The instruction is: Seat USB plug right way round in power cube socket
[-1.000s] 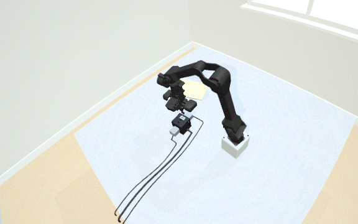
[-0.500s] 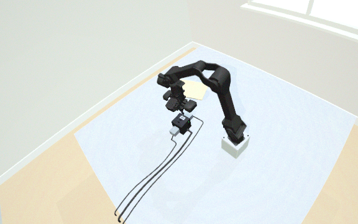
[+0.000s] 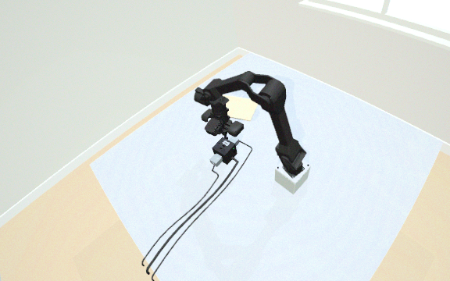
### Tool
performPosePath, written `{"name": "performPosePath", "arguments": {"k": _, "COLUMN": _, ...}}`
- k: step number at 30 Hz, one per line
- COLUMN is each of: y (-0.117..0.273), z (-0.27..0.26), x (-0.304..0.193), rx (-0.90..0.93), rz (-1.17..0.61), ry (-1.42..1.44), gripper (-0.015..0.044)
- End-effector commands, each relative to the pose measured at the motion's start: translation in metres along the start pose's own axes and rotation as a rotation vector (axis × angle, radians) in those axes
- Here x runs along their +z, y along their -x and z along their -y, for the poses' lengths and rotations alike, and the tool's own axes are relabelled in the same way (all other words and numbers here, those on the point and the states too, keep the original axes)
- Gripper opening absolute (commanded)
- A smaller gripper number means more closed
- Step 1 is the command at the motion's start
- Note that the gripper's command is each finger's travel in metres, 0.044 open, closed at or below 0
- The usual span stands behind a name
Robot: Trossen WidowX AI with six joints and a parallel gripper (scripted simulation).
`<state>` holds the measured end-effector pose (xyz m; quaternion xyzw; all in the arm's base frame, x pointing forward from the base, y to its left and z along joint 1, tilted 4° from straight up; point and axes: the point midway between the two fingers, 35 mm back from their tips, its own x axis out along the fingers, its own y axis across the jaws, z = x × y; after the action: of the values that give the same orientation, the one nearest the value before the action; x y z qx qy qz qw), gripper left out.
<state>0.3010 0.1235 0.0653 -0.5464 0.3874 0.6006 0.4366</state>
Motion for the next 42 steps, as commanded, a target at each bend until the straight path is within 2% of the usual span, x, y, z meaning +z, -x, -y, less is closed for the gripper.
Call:
{"name": "performPosePath", "arguments": {"k": 1, "y": -0.001, "z": 0.0002, "x": 0.001, "rx": -0.001, "rz": 0.009, "ry": -0.004, "gripper": 0.0}}
{"name": "performPosePath", "arguments": {"k": 42, "y": -0.0059, "z": 0.0006, "x": 0.0039, "rx": -0.002, "rz": 0.04, "ry": -0.011, "gripper": 0.0}}
